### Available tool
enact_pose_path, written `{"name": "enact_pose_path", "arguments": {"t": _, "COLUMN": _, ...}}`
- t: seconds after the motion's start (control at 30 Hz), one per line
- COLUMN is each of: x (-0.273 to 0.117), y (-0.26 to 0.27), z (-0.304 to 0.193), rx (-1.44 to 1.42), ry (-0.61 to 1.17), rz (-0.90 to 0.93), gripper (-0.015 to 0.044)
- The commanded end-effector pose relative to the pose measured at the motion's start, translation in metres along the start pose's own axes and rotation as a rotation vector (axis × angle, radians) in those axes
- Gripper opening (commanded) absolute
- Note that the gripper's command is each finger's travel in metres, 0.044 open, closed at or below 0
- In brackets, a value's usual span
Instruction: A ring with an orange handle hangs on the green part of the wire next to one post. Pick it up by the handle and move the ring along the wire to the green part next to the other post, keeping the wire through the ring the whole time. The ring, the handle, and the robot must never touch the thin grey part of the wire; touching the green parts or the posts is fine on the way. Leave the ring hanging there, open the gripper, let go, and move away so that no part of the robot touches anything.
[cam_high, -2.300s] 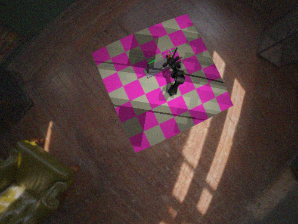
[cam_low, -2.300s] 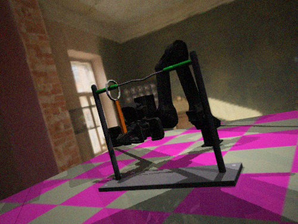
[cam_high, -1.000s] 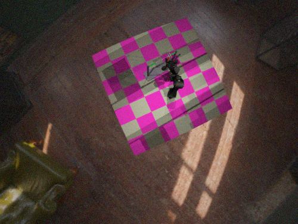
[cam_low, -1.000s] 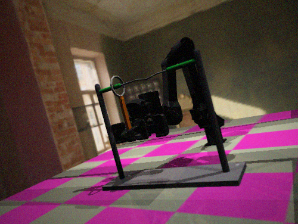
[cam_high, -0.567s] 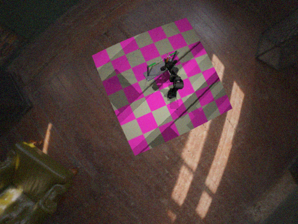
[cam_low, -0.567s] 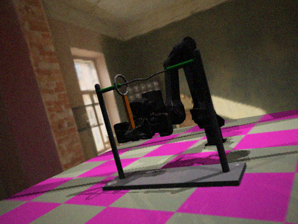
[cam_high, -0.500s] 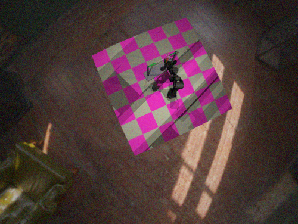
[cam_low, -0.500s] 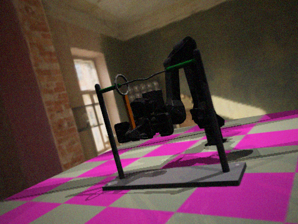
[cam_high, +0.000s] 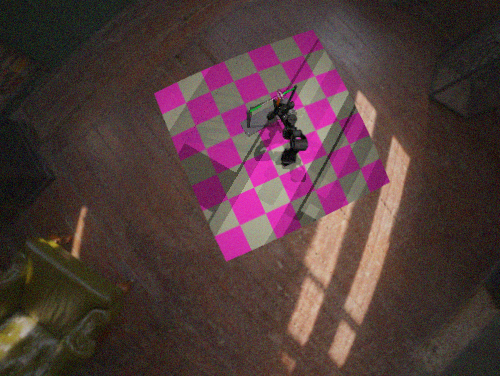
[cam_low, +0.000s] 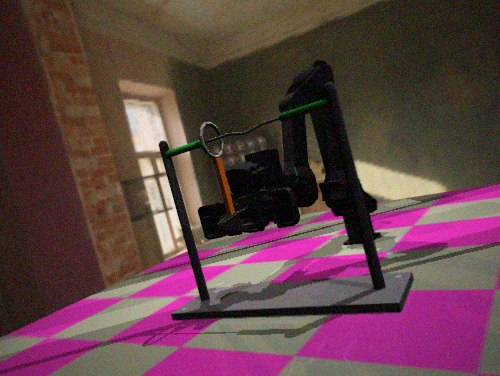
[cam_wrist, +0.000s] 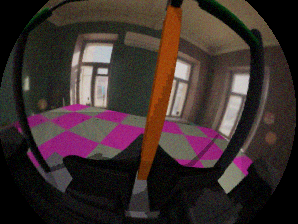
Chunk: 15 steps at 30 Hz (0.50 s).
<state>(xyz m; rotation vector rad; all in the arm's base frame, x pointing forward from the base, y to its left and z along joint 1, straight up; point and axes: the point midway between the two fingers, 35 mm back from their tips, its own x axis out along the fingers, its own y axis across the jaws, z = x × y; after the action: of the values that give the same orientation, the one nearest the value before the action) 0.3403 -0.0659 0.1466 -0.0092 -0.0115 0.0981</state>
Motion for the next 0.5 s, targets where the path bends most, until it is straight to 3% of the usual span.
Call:
{"name": "enact_pose_path", "arguments": {"t": 0.0, "x": -0.001, "y": 0.005, "z": 0.001, "rx": 0.004, "ry": -0.002, "rz": -0.006, "gripper": -0.0150}}
{"name": "enact_pose_path", "arguments": {"t": 0.47, "x": -0.001, "y": 0.017, "z": 0.001, "rx": -0.004, "ry": -0.001, "rz": -0.027, "gripper": -0.0150}}
